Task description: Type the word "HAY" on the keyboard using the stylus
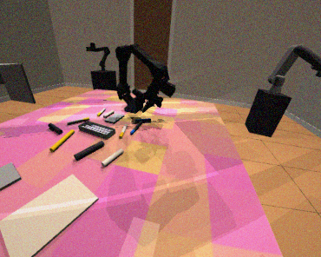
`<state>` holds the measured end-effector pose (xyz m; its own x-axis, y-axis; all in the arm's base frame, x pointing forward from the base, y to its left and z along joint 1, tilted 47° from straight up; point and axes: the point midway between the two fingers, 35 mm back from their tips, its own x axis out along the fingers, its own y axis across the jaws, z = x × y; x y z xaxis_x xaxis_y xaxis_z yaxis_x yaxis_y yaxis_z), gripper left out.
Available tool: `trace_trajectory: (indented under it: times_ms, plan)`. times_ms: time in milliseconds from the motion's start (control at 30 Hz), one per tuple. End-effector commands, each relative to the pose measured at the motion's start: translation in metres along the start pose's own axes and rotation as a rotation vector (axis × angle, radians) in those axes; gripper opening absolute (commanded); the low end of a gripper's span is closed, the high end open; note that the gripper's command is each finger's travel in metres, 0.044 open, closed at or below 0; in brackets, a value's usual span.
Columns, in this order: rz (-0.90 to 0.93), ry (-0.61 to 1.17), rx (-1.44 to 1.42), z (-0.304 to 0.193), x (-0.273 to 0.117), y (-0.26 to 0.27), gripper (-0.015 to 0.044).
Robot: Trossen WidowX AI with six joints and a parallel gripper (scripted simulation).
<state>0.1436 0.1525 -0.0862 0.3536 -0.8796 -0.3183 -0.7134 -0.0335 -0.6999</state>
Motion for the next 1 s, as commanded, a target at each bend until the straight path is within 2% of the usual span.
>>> trace_trajectory:
  times_ms: [0, 667, 967]
  plan:
    - [0.0, 0.004, 0.845, -0.0012, 0.0002, -0.0012, 0.015]
    - [-0.002, 0.006, 1.811, -0.0027, 0.0002, -0.0013, 0.015]
    - [-0.002, 0.006, 1.829, -0.0027, 0.0002, -0.0013, 0.015]
